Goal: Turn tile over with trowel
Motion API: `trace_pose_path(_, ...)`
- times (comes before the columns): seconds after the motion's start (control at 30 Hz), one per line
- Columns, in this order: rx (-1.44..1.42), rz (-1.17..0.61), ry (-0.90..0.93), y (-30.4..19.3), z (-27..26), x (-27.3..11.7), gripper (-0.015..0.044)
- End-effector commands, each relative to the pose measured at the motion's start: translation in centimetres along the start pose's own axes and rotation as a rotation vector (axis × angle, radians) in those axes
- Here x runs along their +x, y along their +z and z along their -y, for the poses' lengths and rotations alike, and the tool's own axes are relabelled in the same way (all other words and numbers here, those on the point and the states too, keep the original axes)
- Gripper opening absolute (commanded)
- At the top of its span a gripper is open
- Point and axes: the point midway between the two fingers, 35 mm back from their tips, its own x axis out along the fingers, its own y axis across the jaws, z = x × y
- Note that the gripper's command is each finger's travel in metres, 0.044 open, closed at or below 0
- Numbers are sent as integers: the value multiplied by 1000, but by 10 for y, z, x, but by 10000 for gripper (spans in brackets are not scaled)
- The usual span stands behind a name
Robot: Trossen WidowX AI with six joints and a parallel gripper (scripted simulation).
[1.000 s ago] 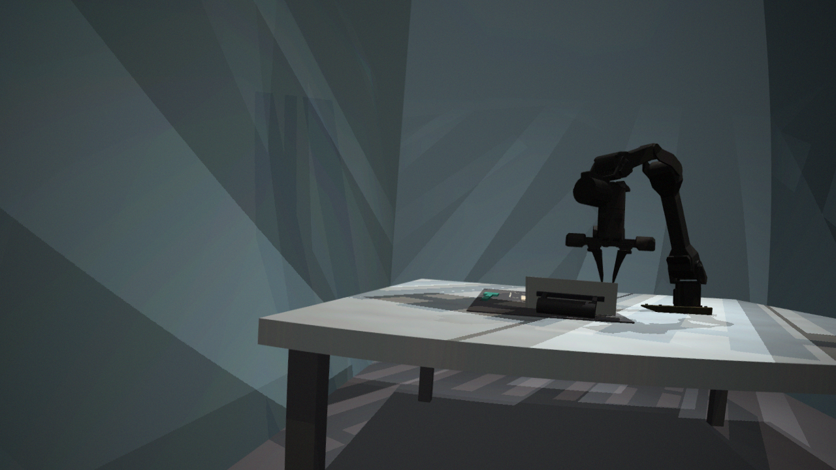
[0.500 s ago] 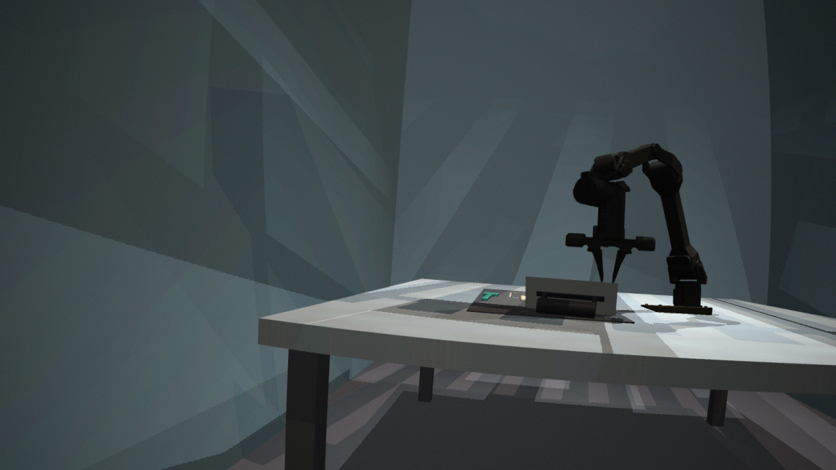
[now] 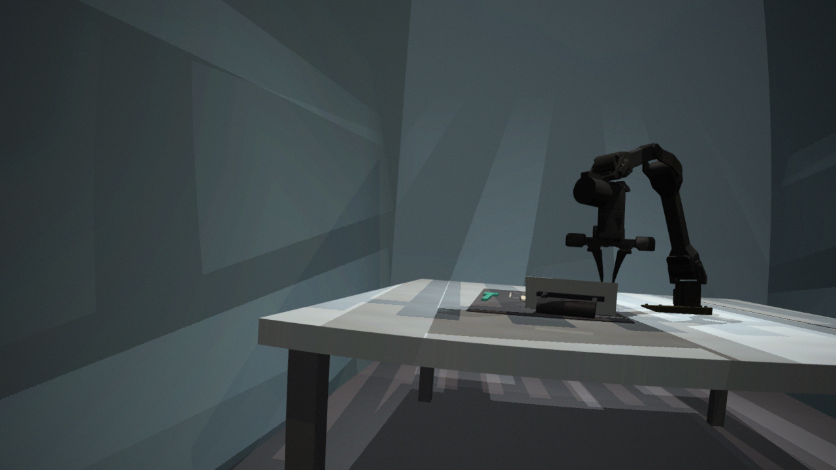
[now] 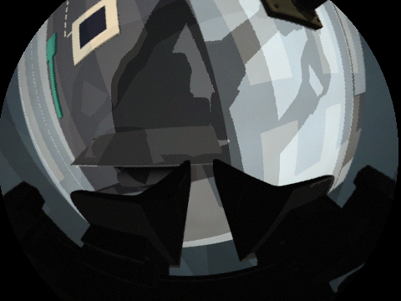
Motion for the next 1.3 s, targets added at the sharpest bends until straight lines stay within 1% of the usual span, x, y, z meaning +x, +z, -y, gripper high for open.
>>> trace_pose_path(0.0,-4,10,0,3,0,2,100)
trace_pose_path(1.07,0,1,0,1,0,0,100)
trace_pose_path(1.27,-4,11,0,17,0,-1,100)
